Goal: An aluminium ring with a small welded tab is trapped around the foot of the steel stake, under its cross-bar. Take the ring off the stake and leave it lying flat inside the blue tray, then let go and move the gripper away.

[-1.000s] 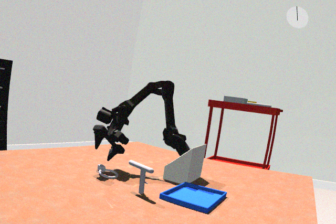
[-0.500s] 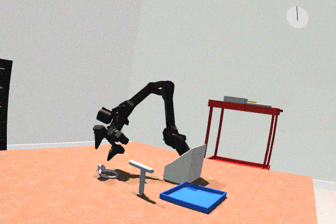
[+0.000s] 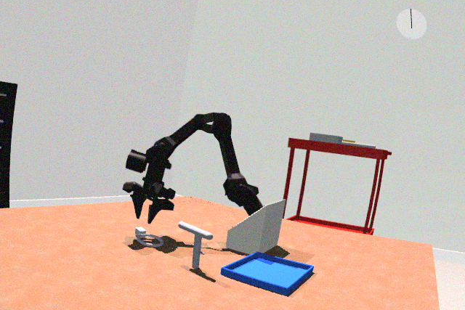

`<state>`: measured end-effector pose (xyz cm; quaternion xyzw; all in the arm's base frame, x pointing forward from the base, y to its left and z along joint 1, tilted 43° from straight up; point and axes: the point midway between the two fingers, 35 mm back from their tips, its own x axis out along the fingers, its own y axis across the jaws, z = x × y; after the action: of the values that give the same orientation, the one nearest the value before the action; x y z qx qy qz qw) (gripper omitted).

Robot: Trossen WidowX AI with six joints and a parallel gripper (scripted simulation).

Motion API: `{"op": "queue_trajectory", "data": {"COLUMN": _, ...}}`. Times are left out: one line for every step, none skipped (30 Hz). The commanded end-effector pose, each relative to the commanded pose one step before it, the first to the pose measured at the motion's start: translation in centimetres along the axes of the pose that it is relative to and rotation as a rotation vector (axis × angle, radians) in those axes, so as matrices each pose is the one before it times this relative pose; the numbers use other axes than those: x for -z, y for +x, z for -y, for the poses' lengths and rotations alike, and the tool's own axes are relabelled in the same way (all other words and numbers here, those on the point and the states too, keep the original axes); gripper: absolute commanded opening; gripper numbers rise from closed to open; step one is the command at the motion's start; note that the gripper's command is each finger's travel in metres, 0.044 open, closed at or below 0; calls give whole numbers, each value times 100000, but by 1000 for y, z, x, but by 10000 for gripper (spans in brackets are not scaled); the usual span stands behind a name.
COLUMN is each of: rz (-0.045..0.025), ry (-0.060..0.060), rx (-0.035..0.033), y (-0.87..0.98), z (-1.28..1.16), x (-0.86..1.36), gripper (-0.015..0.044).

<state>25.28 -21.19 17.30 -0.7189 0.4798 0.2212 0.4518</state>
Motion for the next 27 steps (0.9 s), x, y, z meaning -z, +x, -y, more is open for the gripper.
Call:
{"op": "queue_trajectory", "data": {"rz": -3212, "ry": 4528, "rx": -11372, "y": 409, "z": 402, "x": -83, "gripper": 200}}
{"op": "queue_trajectory", "data": {"rz": -1071, "ry": 1006, "rx": -2876, "y": 90, "z": 65, "x": -66, "gripper": 200}}
{"op": "queue_trajectory", "data": {"rz": -1228, "ry": 917, "rx": -2800, "y": 71, "z": 75, "x": -63, "gripper": 200}}
{"op": "queue_trajectory", "data": {"rz": -1496, "ry": 718, "rx": -2794, "y": 44, "z": 68, "x": -25, "gripper": 200}}
{"op": "queue_trajectory", "data": {"rz": -1653, "ry": 627, "rx": -2702, "y": 23, "z": 78, "x": -18, "gripper": 200}}
{"op": "queue_trajectory", "data": {"rz": -1884, "ry": 461, "rx": -2651, "y": -2, "z": 77, "x": 14, "gripper": 200}}
{"op": "queue_trajectory", "data": {"rz": -2104, "ry": 302, "rx": -2586, "y": -27, "z": 78, "x": 45, "gripper": 200}}
{"op": "queue_trajectory", "data": {"rz": -2283, "ry": 188, "rx": -2494, "y": -50, "z": 86, "x": 66, "gripper": 200}}
{"op": "queue_trajectory", "data": {"rz": -2411, "ry": 123, "rx": -2362, "y": -71, "z": 100, "x": 72, "gripper": 200}}
{"op": "queue_trajectory", "data": {"rz": -2532, "ry": 63, "rx": -2221, "y": -92, "z": 115, "x": 78, "gripper": 200}}
{"op": "queue_trajectory", "data": {"rz": -2646, "ry": 8, "rx": -2072, "y": -113, "z": 130, "x": 85, "gripper": 200}}
{"op": "queue_trajectory", "data": {"rz": -2245, "ry": -32, "rx": -1580, "y": -109, "z": 117, "x": 75, "gripper": 200}}
{"op": "queue_trajectory", "data": {"rz": -1382, "ry": -34, "rx": -897, "y": -72, "z": 75, "x": 48, "gripper": 200}}
{"op": "queue_trajectory", "data": {"rz": -466, "ry": -14, "rx": -291, "y": -25, "z": 26, "x": 17, "gripper": 200}}
{"op": "queue_trajectory", "data": {"rz": 0, "ry": 0, "rx": 0, "y": 0, "z": 0, "x": 0, "gripper": 200}}
{"op": "queue_trajectory", "data": {"rz": 0, "ry": 0, "rx": 0, "y": 0, "z": 0, "x": 0, "gripper": 200}}
{"op": "queue_trajectory", "data": {"rz": 0, "ry": 0, "rx": 0, "y": 0, "z": 0, "x": 0, "gripper": 200}}
{"op": "queue_trajectory", "data": {"rz": 0, "ry": 0, "rx": 0, "y": 0, "z": 0, "x": 0, "gripper": 200}}
{"op": "queue_trajectory", "data": {"rz": 0, "ry": 0, "rx": 0, "y": 0, "z": 0, "x": 0, "gripper": 200}}
{"op": "queue_trajectory", "data": {"rz": 1, "ry": 1, "rx": -1, "y": 26, "z": 2, "x": -1, "gripper": 200}}
{"op": "queue_trajectory", "data": {"rz": 1, "ry": 1, "rx": -1, "y": 53, "z": 4, "x": -1, "gripper": 200}}
{"op": "queue_trajectory", "data": {"rz": 2, "ry": 1, "rx": -2, "y": 80, "z": 6, "x": -2, "gripper": 200}}
{"op": "queue_trajectory", "data": {"rz": 2, "ry": 2, "rx": -2, "y": 103, "z": 7, "x": -2, "gripper": 200}}
{"op": "queue_trajectory", "data": {"rz": 2, "ry": 2, "rx": -2, "y": 127, "z": 8, "x": -2, "gripper": 200}}
{"op": "queue_trajectory", "data": {"rz": 2, "ry": 2, "rx": -2, "y": 148, "z": 9, "x": -2, "gripper": 200}}
{"op": "queue_trajectory", "data": {"rz": 1, "ry": 2, "rx": -2, "y": 159, "z": 9, "x": -2, "gripper": 200}}
{"op": "queue_trajectory", "data": {"rz": 0, "ry": 2, "rx": -2, "y": 162, "z": 8, "x": -2, "gripper": 200}}
